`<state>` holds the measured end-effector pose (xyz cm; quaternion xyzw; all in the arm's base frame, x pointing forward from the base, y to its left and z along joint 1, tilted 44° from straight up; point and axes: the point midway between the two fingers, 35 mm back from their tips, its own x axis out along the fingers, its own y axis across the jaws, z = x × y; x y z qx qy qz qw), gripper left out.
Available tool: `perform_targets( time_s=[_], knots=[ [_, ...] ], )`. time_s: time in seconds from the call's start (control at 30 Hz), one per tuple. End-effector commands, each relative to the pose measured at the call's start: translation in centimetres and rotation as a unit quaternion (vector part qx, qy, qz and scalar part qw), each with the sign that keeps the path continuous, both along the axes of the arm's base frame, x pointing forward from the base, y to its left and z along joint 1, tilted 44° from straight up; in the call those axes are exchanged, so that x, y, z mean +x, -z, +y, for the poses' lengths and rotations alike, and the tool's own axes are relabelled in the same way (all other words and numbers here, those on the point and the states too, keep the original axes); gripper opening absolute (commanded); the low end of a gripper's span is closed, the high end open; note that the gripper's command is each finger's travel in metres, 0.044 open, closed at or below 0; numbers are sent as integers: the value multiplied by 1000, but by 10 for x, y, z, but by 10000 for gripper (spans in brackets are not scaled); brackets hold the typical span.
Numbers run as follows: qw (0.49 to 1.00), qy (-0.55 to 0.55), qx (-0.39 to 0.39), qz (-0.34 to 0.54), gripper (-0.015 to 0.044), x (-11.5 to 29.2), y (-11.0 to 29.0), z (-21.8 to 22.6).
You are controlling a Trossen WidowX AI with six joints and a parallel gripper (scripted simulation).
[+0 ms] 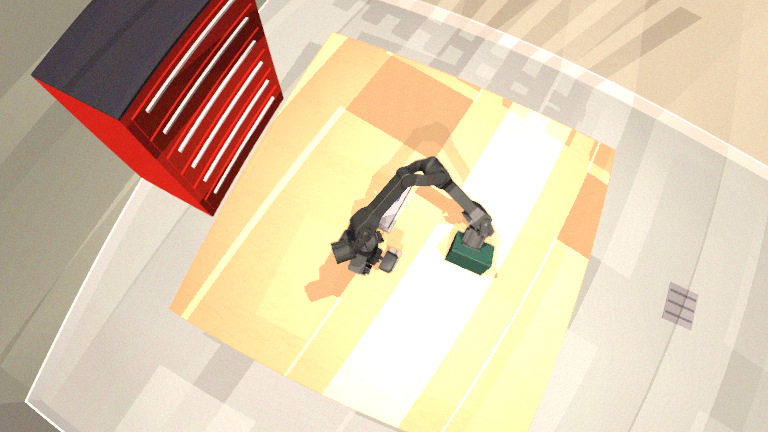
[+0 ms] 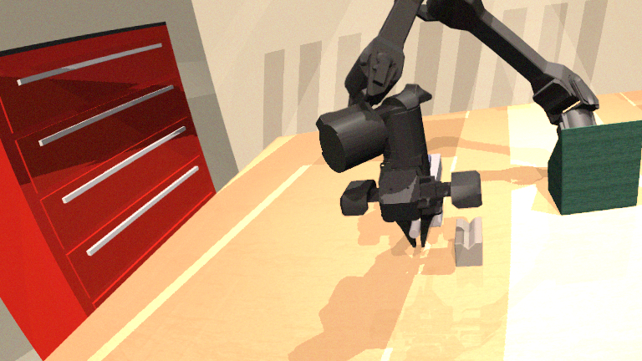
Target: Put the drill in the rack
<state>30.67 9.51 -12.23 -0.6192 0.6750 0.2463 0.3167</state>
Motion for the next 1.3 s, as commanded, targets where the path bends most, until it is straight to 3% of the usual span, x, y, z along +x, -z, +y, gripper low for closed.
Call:
perform_targets(
  time_s=[0.0, 1.27],
  knots=[
    [1000, 2, 3, -3, 0, 1, -2, 2],
    [1000, 2, 3, -3, 0, 1, -10, 8]
  ],
)
